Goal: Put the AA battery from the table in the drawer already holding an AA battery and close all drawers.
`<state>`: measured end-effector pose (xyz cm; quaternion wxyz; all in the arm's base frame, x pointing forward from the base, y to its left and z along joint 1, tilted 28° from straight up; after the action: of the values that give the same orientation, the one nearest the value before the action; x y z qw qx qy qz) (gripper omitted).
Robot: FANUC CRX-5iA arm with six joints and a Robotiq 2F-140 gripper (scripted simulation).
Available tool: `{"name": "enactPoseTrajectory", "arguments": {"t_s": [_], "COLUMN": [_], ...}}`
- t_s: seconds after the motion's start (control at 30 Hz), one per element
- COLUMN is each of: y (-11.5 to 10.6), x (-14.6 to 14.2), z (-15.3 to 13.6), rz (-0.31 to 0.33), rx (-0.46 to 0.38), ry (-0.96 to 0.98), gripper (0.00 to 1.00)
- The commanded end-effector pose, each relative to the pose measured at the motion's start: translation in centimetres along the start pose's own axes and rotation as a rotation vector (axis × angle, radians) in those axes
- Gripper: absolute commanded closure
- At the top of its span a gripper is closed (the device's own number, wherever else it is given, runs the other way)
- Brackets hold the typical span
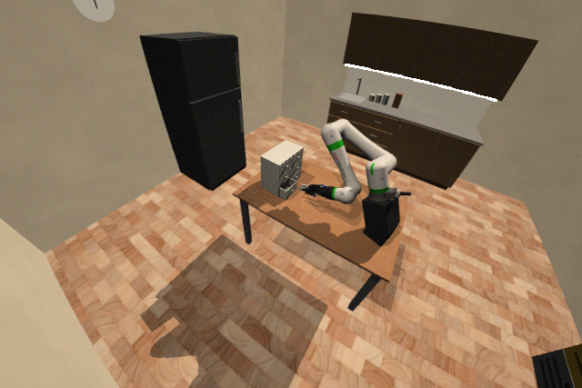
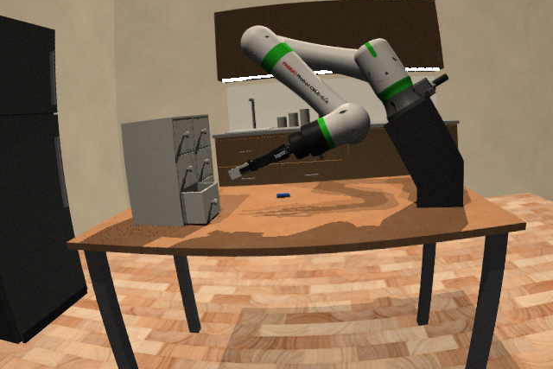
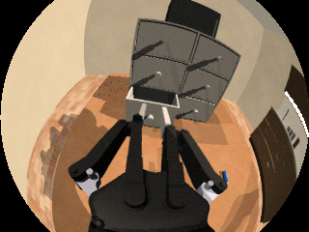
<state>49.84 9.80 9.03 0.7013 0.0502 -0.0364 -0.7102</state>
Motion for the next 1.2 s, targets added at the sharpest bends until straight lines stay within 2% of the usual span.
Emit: {"name": "enactPoseTrajectory", "arguments": {"t_s": [0.0, 0.27, 0.53, 0.83, 1.03, 1.1, 1.17], "y": [-0.7, -0.9, -1.2, -2.1, -3.2, -3.2, -3.7], "x": [-0.1, -0.2, -0.3, -0.9, -1.3, -1.3, -1.5], "z": [1.1, 1.4, 1.4, 1.9, 2.7, 2.7, 3.0], "rz": [-0.001, -0.007, -0.053, -0.196, -0.352, -0.352, -0.43], "rx": [-0.002, -0.002, 0.003, 0.024, 0.05, 0.05, 0.059], "ry": [0.0, 0.009, 0.076, 0.279, 0.505, 0.505, 0.618], "gripper": [0.8, 0.8, 0.8, 0.8, 0.8, 0.8, 0.8]}}
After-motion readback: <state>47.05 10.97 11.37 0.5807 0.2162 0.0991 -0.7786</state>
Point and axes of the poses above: the point where the finger pads meet when closed, its own y axis out along the fingers, its own x axis across the jaws, z = x × y, the point moved 3 cm from there along -y, back along the fingers, and after that the axes turned 8 degrees about y, right-handed, at the moved point
